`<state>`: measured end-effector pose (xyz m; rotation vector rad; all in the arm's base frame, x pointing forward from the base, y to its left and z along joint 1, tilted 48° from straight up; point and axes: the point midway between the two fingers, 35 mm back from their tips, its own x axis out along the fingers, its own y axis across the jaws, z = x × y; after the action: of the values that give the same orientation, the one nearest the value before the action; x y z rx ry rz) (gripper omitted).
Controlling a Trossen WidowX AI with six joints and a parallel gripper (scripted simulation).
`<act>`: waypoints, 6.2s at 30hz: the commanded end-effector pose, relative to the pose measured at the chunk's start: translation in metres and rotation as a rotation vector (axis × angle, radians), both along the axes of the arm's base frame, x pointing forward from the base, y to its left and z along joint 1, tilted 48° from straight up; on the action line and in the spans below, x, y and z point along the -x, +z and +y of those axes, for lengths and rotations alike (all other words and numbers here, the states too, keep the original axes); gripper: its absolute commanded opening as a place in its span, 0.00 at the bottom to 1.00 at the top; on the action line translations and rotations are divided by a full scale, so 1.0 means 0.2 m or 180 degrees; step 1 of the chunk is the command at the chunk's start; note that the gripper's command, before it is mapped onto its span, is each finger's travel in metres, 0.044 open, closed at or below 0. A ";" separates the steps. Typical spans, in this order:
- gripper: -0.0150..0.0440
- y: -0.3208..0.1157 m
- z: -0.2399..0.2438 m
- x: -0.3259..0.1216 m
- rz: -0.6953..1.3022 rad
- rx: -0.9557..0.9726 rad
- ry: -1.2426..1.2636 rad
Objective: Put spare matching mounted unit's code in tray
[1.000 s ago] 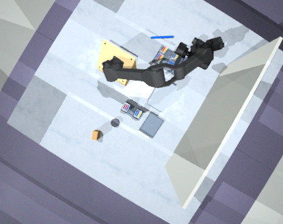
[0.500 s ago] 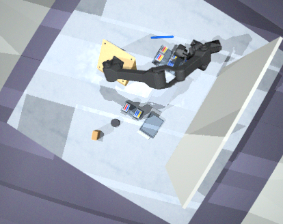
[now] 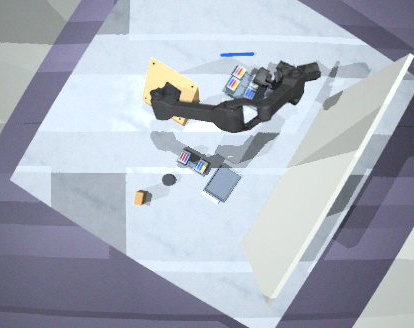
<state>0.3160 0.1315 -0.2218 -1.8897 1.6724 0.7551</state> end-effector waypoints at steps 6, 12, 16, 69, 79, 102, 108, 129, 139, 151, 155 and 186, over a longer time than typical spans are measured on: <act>0.76 -0.03 -0.04 0.02 0.0043 0.0042 0.0001; 0.76 -0.03 -0.04 0.02 0.0043 0.0042 0.0001; 0.76 -0.03 -0.04 0.02 0.0043 0.0042 0.0001; 0.76 -0.03 -0.04 0.02 0.0043 0.0042 0.0001; 0.76 -0.03 -0.04 0.02 0.0043 0.0042 0.0001; 0.76 -0.03 -0.04 0.02 0.0043 0.0042 0.0001; 0.76 -0.03 -0.04 0.02 0.0043 0.0042 0.0001; 0.45 -0.02 -0.03 0.02 0.0035 0.0028 -0.0005; 0.25 -0.02 -0.03 0.02 0.0035 0.0028 -0.0005; 0.25 0.17 0.18 0.03 0.0045 0.0022 0.0001; 0.25 0.25 0.26 0.05 0.0048 0.0027 0.0001; 0.25 0.64 0.45 -0.02 0.0080 -0.0038 0.0008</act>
<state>0.3064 0.2303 -0.1132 -1.8961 1.6838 0.7905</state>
